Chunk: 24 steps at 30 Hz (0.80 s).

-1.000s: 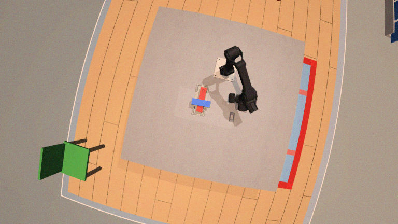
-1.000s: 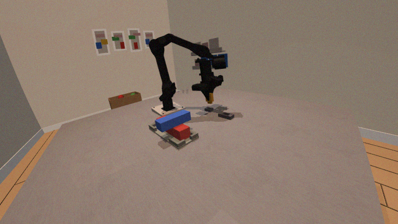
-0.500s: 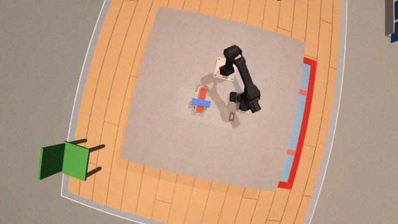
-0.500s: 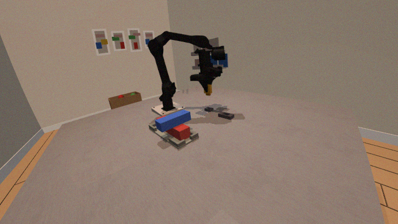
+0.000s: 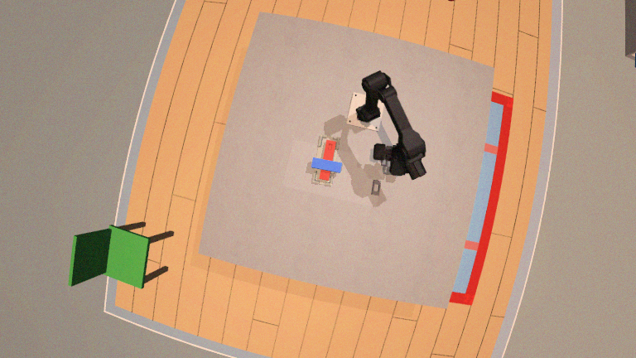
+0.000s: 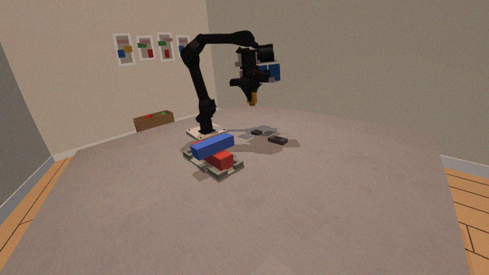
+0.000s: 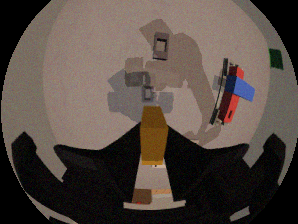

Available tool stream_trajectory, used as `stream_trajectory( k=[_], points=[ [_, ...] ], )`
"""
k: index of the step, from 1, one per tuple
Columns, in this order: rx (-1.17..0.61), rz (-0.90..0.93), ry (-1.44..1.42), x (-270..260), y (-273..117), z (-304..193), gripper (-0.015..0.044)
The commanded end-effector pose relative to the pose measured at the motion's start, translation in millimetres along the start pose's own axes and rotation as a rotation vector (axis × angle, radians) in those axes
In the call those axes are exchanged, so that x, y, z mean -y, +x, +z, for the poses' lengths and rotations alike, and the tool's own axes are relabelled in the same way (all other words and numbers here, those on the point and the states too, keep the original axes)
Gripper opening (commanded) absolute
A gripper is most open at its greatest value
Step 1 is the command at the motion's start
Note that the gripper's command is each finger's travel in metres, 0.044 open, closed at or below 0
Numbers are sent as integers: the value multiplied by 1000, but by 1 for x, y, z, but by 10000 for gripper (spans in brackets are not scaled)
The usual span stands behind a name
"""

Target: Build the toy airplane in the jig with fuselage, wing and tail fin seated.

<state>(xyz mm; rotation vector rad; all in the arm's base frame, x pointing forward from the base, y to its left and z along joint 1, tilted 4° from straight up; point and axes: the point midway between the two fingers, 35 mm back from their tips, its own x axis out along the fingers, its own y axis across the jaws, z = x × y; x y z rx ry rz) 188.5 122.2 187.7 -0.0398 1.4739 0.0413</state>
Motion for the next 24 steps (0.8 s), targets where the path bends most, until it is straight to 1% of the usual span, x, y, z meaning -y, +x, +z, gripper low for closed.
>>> stream_trajectory(
  k=[1, 24],
  points=[
    [-4, 2, 5, 4, -3, 1, 0],
    [-12, -6, 31, 74, 13, 25, 0]
  ],
)
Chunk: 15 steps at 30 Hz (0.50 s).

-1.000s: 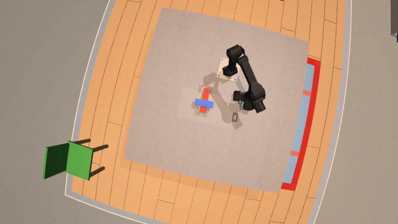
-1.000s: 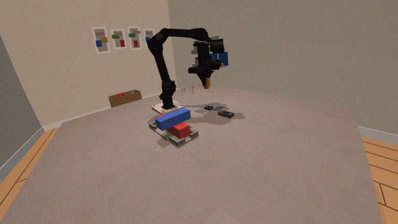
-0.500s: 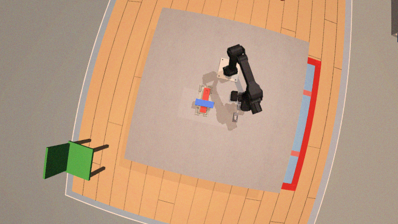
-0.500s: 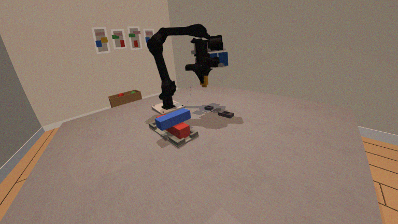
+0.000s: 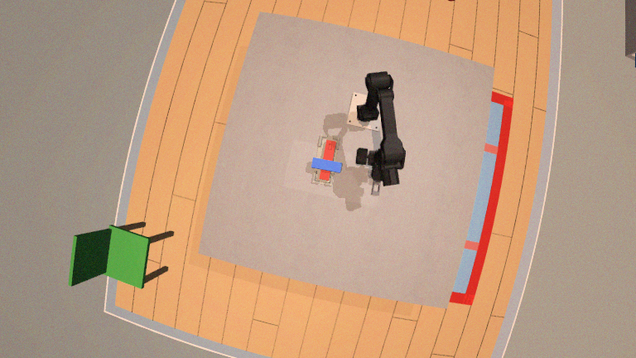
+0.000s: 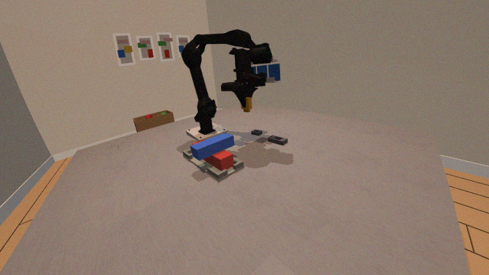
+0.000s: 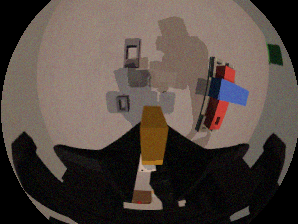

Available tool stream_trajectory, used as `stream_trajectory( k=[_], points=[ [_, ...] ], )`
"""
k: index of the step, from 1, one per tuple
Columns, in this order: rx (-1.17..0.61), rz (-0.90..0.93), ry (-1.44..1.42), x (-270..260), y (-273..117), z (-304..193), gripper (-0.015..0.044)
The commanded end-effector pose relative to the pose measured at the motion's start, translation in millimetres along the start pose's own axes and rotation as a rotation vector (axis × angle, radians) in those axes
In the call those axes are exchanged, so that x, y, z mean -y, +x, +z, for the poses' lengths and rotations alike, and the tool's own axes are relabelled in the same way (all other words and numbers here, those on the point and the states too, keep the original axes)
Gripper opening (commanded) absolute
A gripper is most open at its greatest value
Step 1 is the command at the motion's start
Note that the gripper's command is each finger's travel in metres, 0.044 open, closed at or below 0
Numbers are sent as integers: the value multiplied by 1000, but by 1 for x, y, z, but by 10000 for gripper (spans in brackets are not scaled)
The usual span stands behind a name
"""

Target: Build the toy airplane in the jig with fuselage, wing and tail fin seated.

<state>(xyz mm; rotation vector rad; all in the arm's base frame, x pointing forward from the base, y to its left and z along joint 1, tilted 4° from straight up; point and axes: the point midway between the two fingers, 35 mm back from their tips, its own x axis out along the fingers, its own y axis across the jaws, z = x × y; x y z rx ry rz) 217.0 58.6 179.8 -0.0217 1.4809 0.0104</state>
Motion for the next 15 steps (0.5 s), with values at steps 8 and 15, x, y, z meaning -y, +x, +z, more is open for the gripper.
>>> stream_trajectory(
  k=[8, 15],
  points=[
    [-7, 2, 9, 35, 9, 5, 0],
    [-8, 1, 17, 58, 13, 5, 0]
  ],
)
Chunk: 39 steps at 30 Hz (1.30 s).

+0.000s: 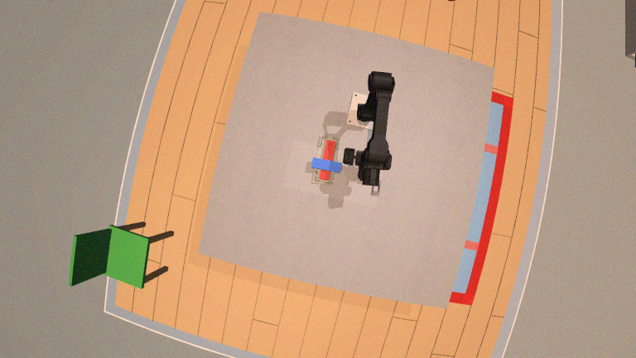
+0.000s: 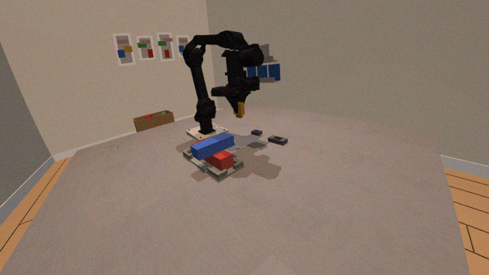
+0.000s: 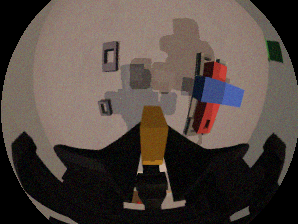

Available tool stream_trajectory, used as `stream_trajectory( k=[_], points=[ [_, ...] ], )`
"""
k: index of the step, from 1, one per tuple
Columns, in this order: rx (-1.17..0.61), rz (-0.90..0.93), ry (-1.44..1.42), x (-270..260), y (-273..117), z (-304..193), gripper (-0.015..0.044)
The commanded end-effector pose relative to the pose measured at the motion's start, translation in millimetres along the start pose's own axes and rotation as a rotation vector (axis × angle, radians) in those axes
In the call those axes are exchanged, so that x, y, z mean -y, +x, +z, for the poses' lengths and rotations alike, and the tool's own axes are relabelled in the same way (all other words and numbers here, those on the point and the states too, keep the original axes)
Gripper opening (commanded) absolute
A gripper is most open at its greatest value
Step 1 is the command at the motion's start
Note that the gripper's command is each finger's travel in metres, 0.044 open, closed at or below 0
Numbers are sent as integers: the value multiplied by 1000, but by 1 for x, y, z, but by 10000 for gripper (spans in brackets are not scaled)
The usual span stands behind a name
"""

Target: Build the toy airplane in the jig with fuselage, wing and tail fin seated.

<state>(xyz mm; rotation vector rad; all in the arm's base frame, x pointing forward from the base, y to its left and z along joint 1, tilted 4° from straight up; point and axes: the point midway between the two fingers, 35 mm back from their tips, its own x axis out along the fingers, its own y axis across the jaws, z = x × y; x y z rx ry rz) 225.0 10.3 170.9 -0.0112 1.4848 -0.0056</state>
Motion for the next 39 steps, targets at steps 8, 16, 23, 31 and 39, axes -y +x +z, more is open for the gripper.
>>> stream_trajectory(
  k=[8, 16, 23, 31, 39],
  points=[
    [-4, 3, 9, 35, 8, -3, 0],
    [-3, 2, 18, 61, 13, -8, 0],
    [-2, 0, 26, 83, 17, -14, 0],
    [0, -3, 35, 107, 21, -25, 0],
    [3, -6, 44, 129, 25, -38, 0]
  ],
)
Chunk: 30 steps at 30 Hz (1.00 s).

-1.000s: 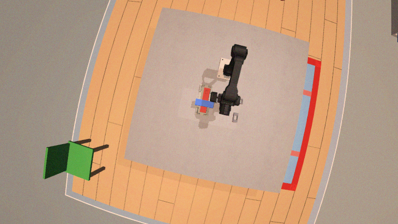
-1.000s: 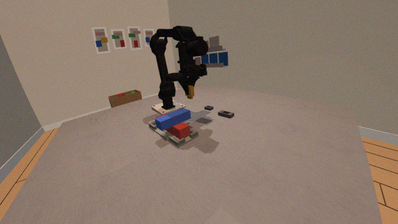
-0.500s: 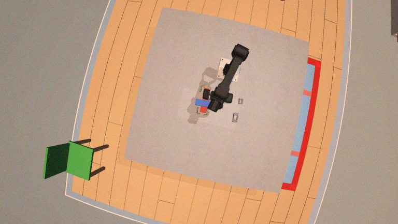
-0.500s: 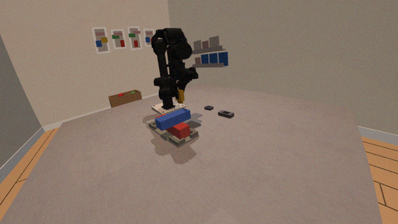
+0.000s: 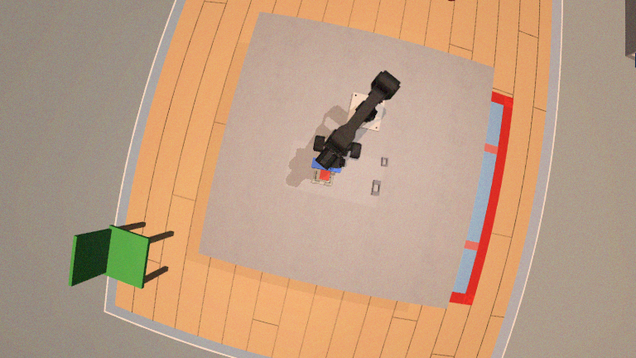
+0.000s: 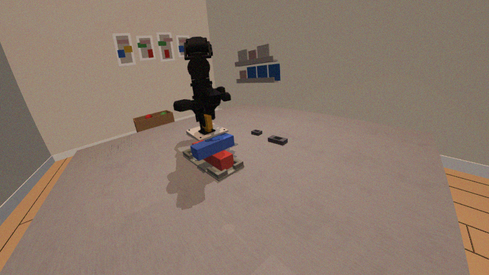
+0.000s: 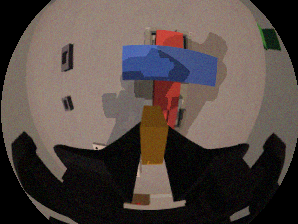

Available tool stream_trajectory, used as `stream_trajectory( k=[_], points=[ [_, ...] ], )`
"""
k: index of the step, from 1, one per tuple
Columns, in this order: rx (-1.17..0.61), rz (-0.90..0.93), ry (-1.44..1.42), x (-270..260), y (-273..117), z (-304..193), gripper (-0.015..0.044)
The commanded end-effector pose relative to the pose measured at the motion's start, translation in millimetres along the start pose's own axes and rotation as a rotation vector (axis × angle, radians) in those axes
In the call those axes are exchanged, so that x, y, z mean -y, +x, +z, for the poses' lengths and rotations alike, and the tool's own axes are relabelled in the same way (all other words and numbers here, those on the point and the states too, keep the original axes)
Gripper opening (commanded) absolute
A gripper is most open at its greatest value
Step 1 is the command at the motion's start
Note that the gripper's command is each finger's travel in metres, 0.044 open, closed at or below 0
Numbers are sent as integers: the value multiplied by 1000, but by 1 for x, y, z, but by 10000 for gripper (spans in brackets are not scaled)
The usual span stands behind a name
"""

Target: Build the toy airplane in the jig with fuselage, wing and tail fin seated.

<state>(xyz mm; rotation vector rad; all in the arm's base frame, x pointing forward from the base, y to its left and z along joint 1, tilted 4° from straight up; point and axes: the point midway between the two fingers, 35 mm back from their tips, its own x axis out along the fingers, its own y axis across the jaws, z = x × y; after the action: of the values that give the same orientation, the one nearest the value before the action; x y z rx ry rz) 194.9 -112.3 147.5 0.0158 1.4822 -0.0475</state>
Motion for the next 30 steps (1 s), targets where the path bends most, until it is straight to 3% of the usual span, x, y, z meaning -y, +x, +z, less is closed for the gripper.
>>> stream_trajectory(
  k=[1, 9, 12, 30],
  points=[
    [1, 5, 1, 10, 3, -7, 0],
    [4, 1, 8, 28, 6, -19, 0],
    [4, 1, 8, 28, 6, -19, 65],
    [4, 1, 8, 27, 6, -19, 65]
  ],
)
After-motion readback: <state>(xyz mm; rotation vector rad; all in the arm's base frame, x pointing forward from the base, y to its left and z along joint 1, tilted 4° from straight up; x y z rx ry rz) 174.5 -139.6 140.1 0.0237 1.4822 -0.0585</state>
